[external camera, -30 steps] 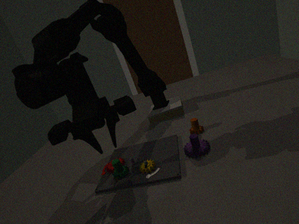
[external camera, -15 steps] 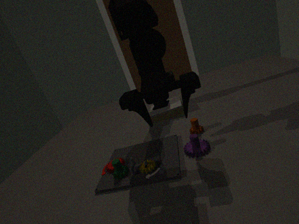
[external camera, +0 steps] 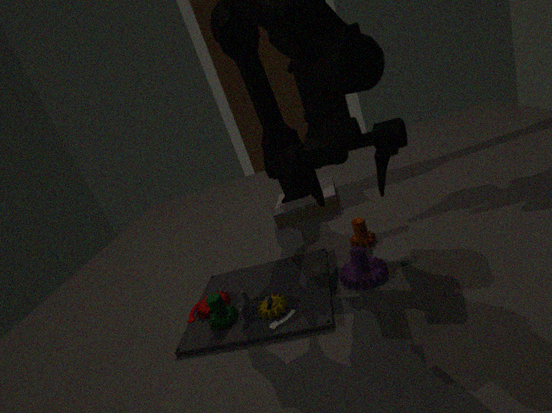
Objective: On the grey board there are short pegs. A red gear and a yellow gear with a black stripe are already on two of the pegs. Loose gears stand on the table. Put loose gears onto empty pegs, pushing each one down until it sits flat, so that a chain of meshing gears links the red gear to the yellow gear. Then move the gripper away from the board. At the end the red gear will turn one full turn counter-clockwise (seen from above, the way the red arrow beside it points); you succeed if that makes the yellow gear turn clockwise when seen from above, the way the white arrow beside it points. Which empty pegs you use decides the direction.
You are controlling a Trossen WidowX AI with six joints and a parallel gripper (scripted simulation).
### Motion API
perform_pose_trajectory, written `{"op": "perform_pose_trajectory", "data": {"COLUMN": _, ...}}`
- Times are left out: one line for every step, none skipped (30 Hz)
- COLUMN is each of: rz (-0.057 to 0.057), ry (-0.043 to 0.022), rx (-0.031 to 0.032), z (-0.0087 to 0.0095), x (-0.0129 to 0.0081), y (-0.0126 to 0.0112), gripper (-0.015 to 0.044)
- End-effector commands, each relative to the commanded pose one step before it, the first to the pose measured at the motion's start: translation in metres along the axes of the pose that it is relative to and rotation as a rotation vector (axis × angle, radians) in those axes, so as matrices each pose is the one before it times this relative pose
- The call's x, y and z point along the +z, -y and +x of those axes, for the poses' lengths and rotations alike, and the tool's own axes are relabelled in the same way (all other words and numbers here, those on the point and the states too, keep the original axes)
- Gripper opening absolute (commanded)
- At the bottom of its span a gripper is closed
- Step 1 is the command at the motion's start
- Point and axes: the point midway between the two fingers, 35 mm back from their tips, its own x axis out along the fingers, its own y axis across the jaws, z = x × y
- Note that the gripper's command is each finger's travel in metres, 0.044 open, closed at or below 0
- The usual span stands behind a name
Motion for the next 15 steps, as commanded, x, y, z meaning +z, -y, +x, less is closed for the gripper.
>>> {"op": "perform_pose_trajectory", "data": {"rz": 0.0079, "ry": -0.00446, "rx": 0.00028, "z": 0.00698, "x": -0.00294, "y": -0.00033, "gripper": 0.0440}}
{"op": "perform_pose_trajectory", "data": {"rz": 0.0000, "ry": 0.00000, "rx": -0.00001, "z": 0.00363, "x": 0.00006, "y": -0.00004, "gripper": 0.0440}}
{"op": "perform_pose_trajectory", "data": {"rz": 0.0000, "ry": 0.00000, "rx": -0.00003, "z": 0.00542, "x": 0.00001, "y": 0.00001, "gripper": 0.0440}}
{"op": "perform_pose_trajectory", "data": {"rz": 0.0000, "ry": 0.00000, "rx": -0.00002, "z": 0.00360, "x": -0.00004, "y": 0.00005, "gripper": 0.0440}}
{"op": "perform_pose_trajectory", "data": {"rz": 0.0000, "ry": 0.00000, "rx": -0.00001, "z": 0.00120, "x": -0.00002, "y": 0.00003, "gripper": 0.0440}}
{"op": "perform_pose_trajectory", "data": {"rz": 0.0000, "ry": 0.00000, "rx": 0.00000, "z": 0.00000, "x": 0.00000, "y": 0.00000, "gripper": 0.0440}}
{"op": "perform_pose_trajectory", "data": {"rz": 0.0000, "ry": 0.00000, "rx": 0.00000, "z": 0.00026, "x": 0.00002, "y": -0.00001, "gripper": 0.0440}}
{"op": "perform_pose_trajectory", "data": {"rz": 0.0000, "ry": 0.00000, "rx": 0.00000, "z": 0.00079, "x": 0.00005, "y": -0.00004, "gripper": 0.0440}}
{"op": "perform_pose_trajectory", "data": {"rz": 0.0000, "ry": 0.00001, "rx": 0.00000, "z": 0.00132, "x": 0.00008, "y": -0.00006, "gripper": 0.0440}}
{"op": "perform_pose_trajectory", "data": {"rz": 0.0000, "ry": 0.00001, "rx": 0.00000, "z": 0.00162, "x": 0.00010, "y": -0.00007, "gripper": 0.0440}}
{"op": "perform_pose_trajectory", "data": {"rz": 0.0000, "ry": 0.00001, "rx": 0.00000, "z": 0.00162, "x": 0.00009, "y": -0.00006, "gripper": 0.0440}}
{"op": "perform_pose_trajectory", "data": {"rz": 0.0000, "ry": 0.00001, "rx": 0.00000, "z": 0.00162, "x": 0.00008, "y": -0.00006, "gripper": 0.0440}}
{"op": "perform_pose_trajectory", "data": {"rz": 0.0000, "ry": 0.00000, "rx": 0.00000, "z": 0.00162, "x": 0.00007, "y": -0.00005, "gripper": 0.0440}}
{"op": "perform_pose_trajectory", "data": {"rz": 0.0000, "ry": 0.00000, "rx": -0.00001, "z": 0.00162, "x": 0.00006, "y": -0.00004, "gripper": 0.0440}}
{"op": "perform_pose_trajectory", "data": {"rz": 0.0000, "ry": 0.00000, "rx": -0.00001, "z": 0.00161, "x": 0.00006, "y": -0.00003, "gripper": 0.0440}}
